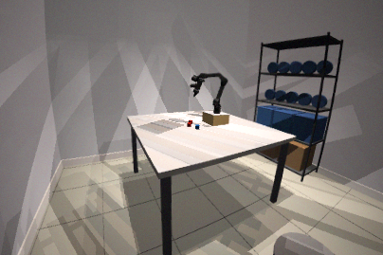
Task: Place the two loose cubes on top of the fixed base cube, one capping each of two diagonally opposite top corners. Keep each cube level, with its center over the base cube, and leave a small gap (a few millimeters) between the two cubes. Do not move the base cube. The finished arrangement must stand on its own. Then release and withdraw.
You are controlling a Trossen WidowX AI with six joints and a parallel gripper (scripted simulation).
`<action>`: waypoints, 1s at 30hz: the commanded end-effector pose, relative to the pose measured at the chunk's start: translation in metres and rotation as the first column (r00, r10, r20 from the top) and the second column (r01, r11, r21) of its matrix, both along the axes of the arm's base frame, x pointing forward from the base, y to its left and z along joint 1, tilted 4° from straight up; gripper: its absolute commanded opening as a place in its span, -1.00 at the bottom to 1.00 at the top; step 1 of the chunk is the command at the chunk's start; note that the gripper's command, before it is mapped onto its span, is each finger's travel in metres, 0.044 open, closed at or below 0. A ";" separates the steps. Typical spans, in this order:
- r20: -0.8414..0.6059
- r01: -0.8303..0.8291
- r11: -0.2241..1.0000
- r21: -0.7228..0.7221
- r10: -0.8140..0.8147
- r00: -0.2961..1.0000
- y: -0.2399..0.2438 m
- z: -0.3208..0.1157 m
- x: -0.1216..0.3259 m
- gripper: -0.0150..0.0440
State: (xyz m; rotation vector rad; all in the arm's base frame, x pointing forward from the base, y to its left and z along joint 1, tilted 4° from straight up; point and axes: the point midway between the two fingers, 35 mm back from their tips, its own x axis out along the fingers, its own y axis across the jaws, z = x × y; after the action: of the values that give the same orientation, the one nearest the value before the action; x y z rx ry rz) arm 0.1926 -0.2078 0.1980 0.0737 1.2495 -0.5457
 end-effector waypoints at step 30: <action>-0.261 -0.684 0.648 0.335 0.761 0.594 0.152 -0.187 0.094 0.41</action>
State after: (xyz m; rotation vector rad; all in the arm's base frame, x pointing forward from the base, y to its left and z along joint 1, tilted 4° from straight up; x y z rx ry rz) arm 0.2908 -0.0573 0.0382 -0.3952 1.5574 0.3005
